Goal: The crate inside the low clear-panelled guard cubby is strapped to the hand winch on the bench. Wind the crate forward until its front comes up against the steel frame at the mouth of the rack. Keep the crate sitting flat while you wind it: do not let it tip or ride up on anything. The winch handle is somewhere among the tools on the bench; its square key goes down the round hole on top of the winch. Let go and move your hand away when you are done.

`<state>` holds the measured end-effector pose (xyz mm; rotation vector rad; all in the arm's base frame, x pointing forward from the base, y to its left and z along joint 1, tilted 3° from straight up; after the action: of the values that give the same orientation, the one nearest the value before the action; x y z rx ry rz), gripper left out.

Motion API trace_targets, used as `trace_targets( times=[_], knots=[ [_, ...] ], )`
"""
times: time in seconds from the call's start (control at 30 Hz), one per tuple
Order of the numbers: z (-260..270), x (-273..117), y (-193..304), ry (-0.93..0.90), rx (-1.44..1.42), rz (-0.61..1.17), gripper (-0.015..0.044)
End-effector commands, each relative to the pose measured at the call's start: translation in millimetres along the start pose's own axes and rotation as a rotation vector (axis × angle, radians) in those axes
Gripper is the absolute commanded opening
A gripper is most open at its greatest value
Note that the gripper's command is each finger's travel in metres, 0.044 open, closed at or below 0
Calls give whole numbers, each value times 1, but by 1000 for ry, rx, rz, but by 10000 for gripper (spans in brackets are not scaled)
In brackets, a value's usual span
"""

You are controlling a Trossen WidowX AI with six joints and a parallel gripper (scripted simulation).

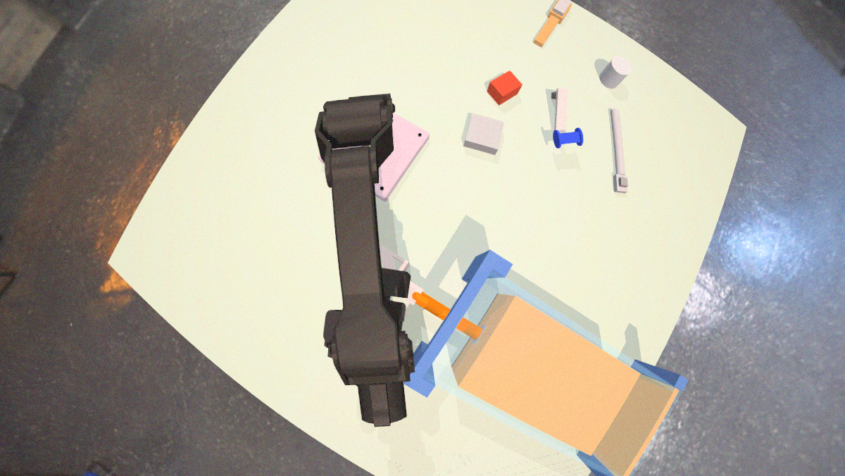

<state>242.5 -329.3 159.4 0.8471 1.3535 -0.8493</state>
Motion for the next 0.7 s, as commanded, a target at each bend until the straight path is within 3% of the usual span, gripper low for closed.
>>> trace_targets(
  times=[0.0, 0.67],
  knots=[
    [-8, 0, 18, 18, -24, 28, 0],
    [-20, 0, 35, 19, -24, 30, 0]
  ],
)
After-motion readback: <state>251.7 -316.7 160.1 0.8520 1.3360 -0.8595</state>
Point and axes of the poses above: the point midway between the two fingers, 35 mm back from their tips, its own x axis out along the fingers, its own z axis across the jaws, y = z × x, the point moved 3 cm from there along -x, back along the fingers, and after that the axes turned 4 degrees about -x, right-handed, at the moved point
